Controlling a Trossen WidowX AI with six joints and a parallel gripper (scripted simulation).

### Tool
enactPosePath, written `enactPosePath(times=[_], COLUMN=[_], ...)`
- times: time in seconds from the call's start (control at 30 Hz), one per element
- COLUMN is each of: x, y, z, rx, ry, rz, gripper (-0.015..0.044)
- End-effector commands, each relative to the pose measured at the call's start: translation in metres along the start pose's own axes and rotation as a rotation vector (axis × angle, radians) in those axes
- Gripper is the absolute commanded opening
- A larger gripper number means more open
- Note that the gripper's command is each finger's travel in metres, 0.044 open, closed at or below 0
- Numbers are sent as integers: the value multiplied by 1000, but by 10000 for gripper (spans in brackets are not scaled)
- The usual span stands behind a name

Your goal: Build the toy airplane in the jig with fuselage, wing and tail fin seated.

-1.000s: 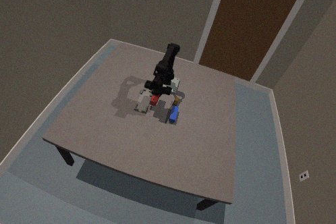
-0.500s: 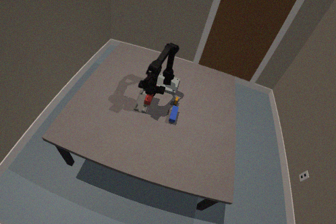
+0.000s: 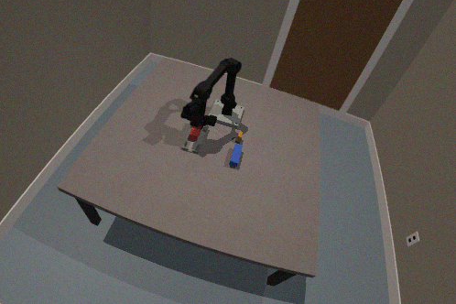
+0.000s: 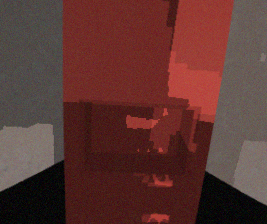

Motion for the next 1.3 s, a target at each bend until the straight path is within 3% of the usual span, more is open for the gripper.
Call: enactPosePath(times=[0.0, 0.13, 0.4, 1.27], x=[-10, -17, -17, -18], y=[3, 5, 5, 4], z=[-5, -8, -8, -35], rx=[1, 2, 2, 2], ry=[4, 5, 5, 5], rz=[8, 12, 12, 12], gripper=[0, 0, 196, 196])
Point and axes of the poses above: the point midway between the two fingers, 35 mm back from their tips, its own z axis back along the fingers, its own x axis across the jaws, y = z × x, the point moved 3 cm from there along z, back along the fingers, and after that the axes turned 11 degrees about -z, right-handed, at the moved point
